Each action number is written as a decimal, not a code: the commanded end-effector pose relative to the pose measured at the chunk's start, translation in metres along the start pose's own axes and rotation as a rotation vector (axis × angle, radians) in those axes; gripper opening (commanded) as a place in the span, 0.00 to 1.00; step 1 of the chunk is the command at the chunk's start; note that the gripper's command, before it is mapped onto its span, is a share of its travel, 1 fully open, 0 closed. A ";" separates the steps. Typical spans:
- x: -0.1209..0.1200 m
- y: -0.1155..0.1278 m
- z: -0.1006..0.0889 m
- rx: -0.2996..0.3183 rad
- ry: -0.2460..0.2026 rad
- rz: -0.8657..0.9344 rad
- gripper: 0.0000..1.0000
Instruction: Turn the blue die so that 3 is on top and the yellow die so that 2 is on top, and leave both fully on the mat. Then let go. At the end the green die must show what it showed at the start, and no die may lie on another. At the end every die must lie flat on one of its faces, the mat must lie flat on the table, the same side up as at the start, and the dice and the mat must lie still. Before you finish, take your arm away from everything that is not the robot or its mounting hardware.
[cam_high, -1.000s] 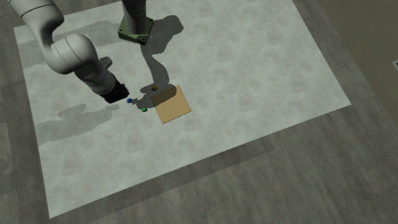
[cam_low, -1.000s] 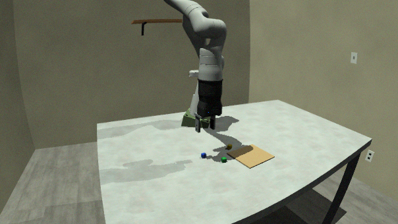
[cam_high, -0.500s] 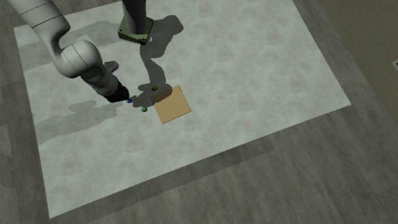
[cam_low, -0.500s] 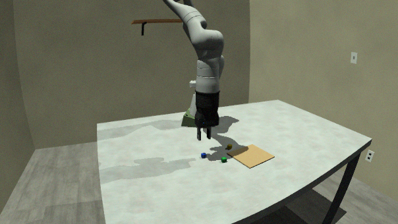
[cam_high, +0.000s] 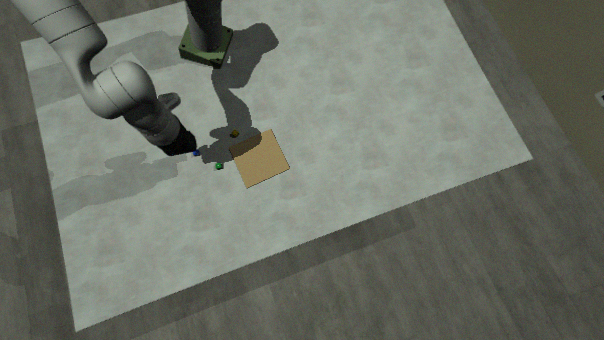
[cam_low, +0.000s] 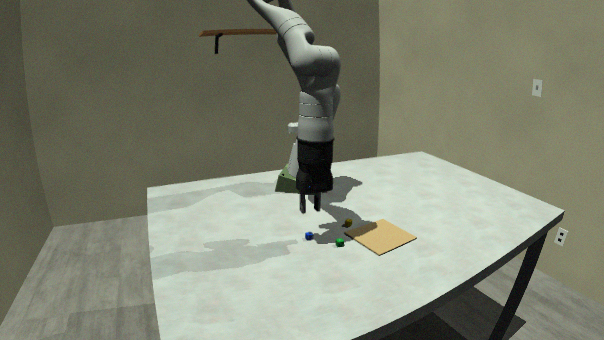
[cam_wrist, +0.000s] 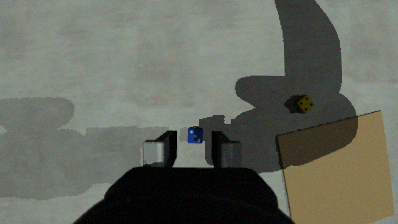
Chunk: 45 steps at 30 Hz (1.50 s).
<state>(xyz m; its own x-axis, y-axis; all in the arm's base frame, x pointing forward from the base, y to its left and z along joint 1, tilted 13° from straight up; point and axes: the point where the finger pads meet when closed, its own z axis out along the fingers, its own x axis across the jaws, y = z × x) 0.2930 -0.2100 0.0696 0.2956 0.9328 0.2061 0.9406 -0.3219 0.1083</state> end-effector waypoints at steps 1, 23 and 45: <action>0.000 0.000 0.000 -0.001 -0.001 0.000 0.64; 0.000 0.000 0.001 -0.001 -0.001 0.000 0.64; 0.000 0.001 0.022 -0.001 -0.002 0.001 0.64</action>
<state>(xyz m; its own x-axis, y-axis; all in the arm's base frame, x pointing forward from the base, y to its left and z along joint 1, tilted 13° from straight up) 0.2962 -0.2095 0.0515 0.3009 0.9320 0.2019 0.9383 -0.3272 0.1118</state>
